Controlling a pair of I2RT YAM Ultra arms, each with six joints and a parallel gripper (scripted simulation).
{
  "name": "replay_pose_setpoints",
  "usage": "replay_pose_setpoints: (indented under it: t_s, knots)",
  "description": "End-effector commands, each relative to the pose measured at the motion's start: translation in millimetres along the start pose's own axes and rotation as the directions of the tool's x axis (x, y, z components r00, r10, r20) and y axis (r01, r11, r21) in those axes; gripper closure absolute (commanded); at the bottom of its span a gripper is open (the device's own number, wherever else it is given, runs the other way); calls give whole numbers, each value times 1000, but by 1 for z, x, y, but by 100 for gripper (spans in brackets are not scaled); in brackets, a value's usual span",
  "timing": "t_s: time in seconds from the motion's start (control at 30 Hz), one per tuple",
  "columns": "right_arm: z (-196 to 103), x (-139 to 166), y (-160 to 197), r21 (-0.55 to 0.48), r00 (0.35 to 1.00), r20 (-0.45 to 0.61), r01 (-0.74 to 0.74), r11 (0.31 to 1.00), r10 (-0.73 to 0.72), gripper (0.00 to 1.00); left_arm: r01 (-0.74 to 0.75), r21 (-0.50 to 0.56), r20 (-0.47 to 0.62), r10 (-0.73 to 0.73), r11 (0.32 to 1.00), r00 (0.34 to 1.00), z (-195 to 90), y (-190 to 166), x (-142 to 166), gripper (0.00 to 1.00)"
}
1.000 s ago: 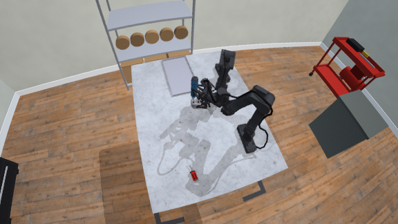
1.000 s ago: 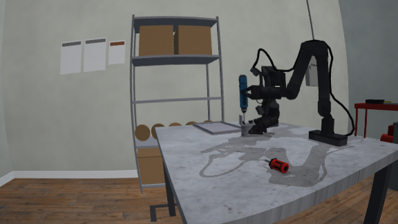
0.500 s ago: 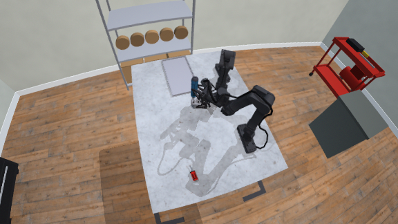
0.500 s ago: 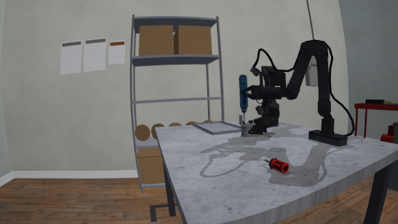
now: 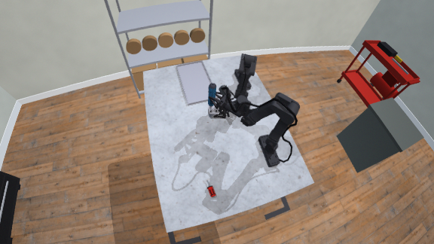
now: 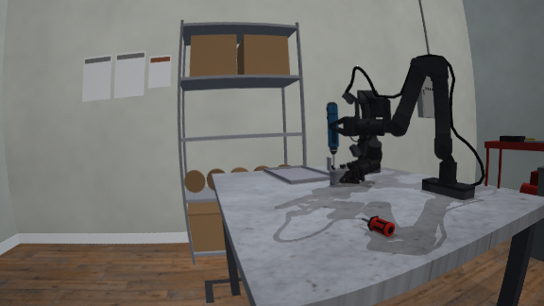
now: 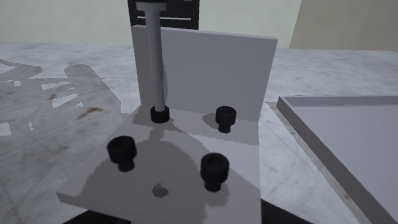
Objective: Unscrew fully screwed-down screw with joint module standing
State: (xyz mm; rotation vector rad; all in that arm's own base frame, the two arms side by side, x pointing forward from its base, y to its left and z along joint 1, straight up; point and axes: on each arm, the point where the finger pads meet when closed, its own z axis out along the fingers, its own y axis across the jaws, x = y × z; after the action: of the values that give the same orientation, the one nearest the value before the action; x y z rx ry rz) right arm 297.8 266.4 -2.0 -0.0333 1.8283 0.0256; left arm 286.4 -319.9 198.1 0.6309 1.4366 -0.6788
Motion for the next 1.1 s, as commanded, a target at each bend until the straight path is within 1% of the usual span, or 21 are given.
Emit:
replay_pose_setpoints:
  t_s: [0.0, 0.33, 0.43, 0.53, 0.93, 1.07]
  knots:
    - [0, -3, 1, -1, 1000, 5, -10, 1000, 10, 41, 2, 0, 57, -2, 1000, 998, 0, 1, -14, 58]
    - [0, -3, 1, -1, 1000, 5, -10, 1000, 10, 41, 2, 0, 57, -2, 1000, 998, 0, 1, -14, 58]
    - [0, -3, 1, -1, 1000, 5, -10, 1000, 10, 41, 2, 0, 38, -2, 1000, 999, -1, 1, -6, 58]
    - [0, -3, 1, -1, 1000, 5, -10, 1000, 10, 41, 2, 0, 56, -2, 1000, 998, -2, 1, -13, 58]
    - [0, -3, 1, -1, 1000, 5, -10, 1000, 10, 41, 2, 0, 49, -2, 1000, 999, -3, 1, -10, 58]
    - [0, -3, 1, -1, 1000, 5, -10, 1000, 10, 41, 2, 0, 59, -2, 1000, 998, 2, 1, -14, 58]
